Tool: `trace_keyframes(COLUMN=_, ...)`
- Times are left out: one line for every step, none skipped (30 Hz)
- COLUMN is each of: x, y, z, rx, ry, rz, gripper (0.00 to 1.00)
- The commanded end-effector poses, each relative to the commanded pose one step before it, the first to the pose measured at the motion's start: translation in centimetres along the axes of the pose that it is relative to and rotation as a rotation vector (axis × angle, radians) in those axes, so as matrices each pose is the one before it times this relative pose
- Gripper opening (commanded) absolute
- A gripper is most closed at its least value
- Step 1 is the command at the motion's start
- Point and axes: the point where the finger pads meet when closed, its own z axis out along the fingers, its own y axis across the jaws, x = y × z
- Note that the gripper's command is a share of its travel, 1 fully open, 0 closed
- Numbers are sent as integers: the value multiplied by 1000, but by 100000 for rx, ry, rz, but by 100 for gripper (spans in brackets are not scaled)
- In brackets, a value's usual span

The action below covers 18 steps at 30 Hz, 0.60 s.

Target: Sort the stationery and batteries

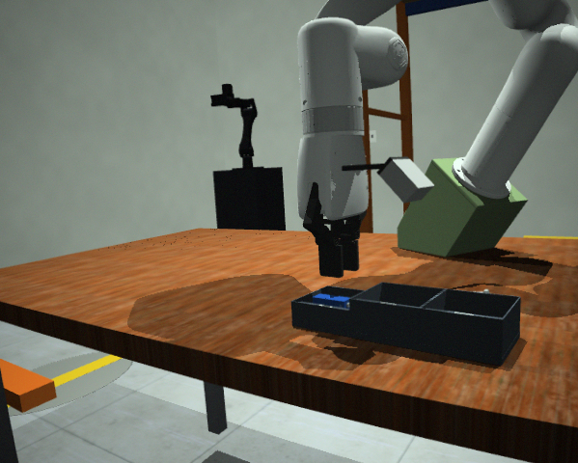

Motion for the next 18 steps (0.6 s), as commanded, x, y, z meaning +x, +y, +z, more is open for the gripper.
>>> trace_keyframes(x=-119, y=153, z=-821, rx=-431, ry=-230, rz=96, gripper=33)
trace_keyframes(x=0, y=0, z=-3, rx=0, ry=1, rz=0, gripper=33)
trace_keyframes(x=0, y=0, z=-1, rx=0, ry=0, rz=0, gripper=33)
trace_keyframes(x=15, y=-13, z=0, rx=0, ry=0, rz=0, gripper=33)
trace_keyframes(x=-1, y=2, z=5, rx=0, ry=-1, rz=0, gripper=33)
trace_keyframes(x=0, y=-1, z=-2, rx=0, ry=0, rz=0, gripper=33)
trace_keyframes(x=584, y=-595, z=-40, rx=5, ry=6, rz=-5001, gripper=38)
trace_keyframes(x=613, y=-564, z=-36, rx=4, ry=5, rz=-5001, gripper=38)
trace_keyframes(x=640, y=-534, z=-37, rx=4, ry=5, rz=-5001, gripper=38)
trace_keyframes(x=666, y=-501, z=-37, rx=0, ry=-1, rz=-3880, gripper=38)
trace_keyframes(x=688, y=-481, z=-45, rx=19, ry=-7, rz=-3185, gripper=38)
trace_keyframes(x=700, y=-454, z=-39, rx=58, ry=6, rz=-3734, gripper=38)
trace_keyframes(x=717, y=-427, z=-38, rx=86, ry=22, rz=-3796, gripper=38)
trace_keyframes(x=732, y=-400, z=-38, rx=100, ry=35, rz=-3730, gripper=38)
trace_keyframes(x=747, y=-372, z=-37, rx=102, ry=39, rz=-3727, gripper=38)
trace_keyframes(x=760, y=-344, z=-37, rx=97, ry=37, rz=-3730, gripper=38)
trace_keyframes(x=0, y=0, z=0, rx=0, ry=0, rz=0, gripper=38)
trace_keyframes(x=0, y=0, z=0, rx=0, ry=0, rz=0, gripper=38)
